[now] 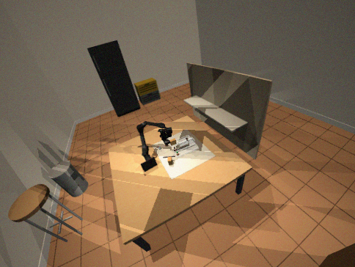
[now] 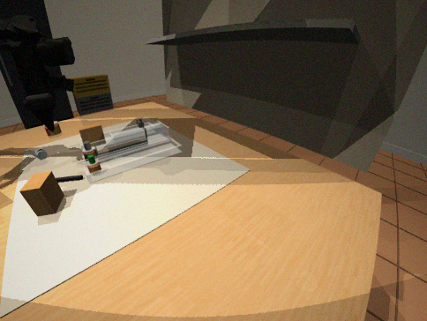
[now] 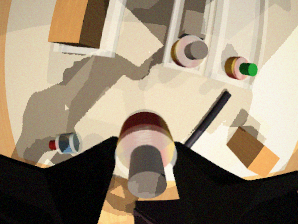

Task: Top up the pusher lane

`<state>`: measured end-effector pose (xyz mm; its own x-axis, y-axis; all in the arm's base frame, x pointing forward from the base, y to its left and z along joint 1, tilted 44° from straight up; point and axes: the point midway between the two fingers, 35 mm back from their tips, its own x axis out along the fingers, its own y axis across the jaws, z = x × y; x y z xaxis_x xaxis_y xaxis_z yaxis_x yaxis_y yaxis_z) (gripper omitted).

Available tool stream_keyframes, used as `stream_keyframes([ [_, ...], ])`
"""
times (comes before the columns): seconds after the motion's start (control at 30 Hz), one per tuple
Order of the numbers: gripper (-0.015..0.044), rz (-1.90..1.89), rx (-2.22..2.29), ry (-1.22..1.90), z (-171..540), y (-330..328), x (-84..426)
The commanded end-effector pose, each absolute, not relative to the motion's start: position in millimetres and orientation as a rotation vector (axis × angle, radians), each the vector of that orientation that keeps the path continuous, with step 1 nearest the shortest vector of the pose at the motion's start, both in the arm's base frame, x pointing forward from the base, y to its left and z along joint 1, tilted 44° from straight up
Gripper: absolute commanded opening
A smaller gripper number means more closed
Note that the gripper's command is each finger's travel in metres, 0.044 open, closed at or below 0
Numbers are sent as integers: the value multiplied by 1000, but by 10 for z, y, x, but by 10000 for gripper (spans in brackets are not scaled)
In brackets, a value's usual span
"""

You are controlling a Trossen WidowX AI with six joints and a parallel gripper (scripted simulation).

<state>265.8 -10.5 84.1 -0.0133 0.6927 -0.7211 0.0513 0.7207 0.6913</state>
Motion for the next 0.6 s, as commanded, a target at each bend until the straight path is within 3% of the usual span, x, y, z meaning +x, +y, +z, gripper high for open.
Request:
stream_keyframes([
  [0.0, 0, 568, 627, 1517, 916, -166, 2650],
  [0.57, 0, 506, 691, 1544, 241, -101, 2939],
])
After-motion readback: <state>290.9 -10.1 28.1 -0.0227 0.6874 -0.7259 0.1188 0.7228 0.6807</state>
